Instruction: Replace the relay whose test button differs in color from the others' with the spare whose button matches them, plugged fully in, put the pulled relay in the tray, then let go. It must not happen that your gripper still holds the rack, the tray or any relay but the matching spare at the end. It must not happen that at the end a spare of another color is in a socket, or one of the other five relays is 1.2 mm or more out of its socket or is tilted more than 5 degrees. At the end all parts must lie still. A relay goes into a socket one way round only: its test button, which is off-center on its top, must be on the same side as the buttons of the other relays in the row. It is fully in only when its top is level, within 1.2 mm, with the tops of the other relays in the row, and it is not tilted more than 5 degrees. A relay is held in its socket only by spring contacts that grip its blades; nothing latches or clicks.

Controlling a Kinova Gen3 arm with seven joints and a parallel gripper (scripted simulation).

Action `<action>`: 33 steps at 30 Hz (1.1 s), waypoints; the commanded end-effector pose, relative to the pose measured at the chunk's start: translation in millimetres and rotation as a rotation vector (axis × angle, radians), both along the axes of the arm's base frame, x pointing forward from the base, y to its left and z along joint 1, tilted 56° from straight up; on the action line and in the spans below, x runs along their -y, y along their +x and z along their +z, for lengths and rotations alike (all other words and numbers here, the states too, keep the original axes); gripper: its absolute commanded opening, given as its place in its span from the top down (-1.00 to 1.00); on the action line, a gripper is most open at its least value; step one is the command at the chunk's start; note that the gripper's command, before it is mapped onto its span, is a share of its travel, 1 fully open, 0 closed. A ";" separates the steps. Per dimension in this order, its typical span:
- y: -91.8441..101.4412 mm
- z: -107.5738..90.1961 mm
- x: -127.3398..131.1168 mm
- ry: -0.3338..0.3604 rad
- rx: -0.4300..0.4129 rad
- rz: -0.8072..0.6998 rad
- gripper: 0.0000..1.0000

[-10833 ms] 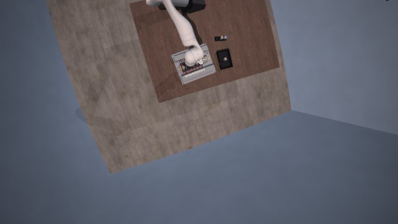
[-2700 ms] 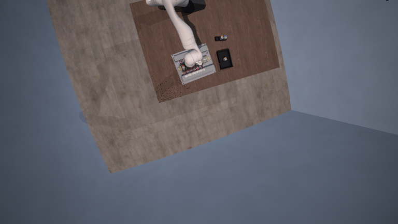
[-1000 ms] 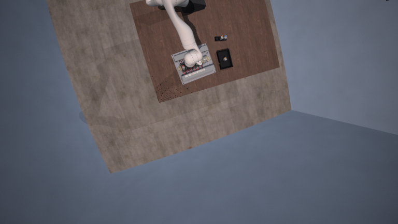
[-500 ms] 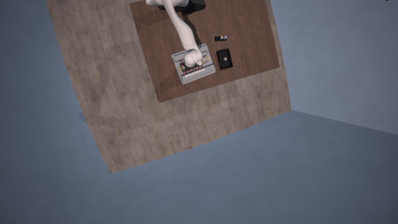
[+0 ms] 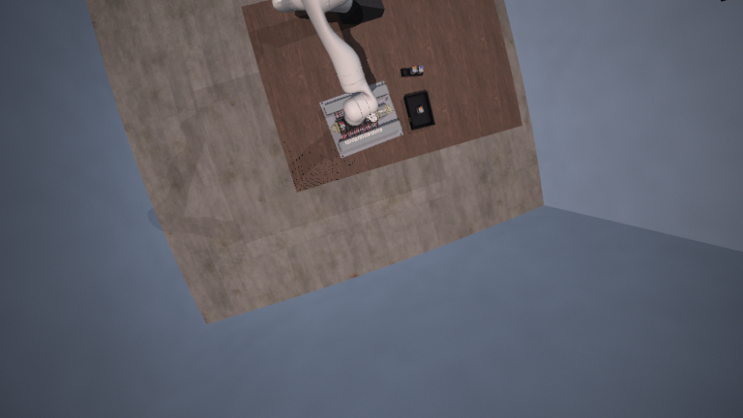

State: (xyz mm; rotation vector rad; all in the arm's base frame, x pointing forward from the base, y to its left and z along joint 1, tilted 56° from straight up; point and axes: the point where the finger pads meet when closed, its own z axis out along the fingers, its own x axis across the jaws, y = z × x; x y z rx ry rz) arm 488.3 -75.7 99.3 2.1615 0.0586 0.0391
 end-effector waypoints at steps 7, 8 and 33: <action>0.6 -0.2 0.2 0.003 0.007 -0.002 1.00; 0.7 -0.2 0.3 0.003 0.007 -0.003 1.00; 0.5 0.2 -0.7 0.001 0.002 0.001 1.00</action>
